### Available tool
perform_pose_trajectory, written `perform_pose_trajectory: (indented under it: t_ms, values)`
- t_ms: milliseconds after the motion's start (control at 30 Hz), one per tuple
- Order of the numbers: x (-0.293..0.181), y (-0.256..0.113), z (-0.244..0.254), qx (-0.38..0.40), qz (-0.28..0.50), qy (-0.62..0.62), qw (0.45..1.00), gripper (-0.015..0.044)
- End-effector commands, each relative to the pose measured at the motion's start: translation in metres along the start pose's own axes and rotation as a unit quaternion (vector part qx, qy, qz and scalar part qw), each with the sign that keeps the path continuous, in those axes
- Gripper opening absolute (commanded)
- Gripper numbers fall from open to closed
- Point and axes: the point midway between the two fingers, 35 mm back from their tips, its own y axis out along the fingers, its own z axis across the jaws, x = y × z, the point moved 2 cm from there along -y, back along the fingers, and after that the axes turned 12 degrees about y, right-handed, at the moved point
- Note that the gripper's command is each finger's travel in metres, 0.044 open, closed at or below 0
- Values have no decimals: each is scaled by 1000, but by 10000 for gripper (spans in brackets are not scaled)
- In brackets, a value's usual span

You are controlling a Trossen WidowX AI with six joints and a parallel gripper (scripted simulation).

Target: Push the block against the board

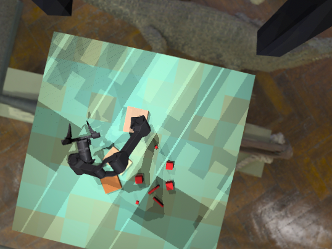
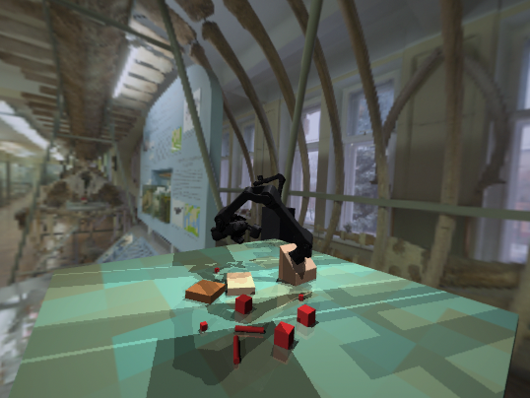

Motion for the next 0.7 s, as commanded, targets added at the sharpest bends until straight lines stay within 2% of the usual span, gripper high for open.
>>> perform_pose_trajectory:
  t_ms: [0,133,467,667]
  values:
    - [0,0,0,0,0,0,1000,374]
    - [1,-5,3,8,-15,-1,1000,269]
    - [10,-40,26,52,-123,-14,991,6]
    - [17,-64,40,71,-194,-30,978,0]
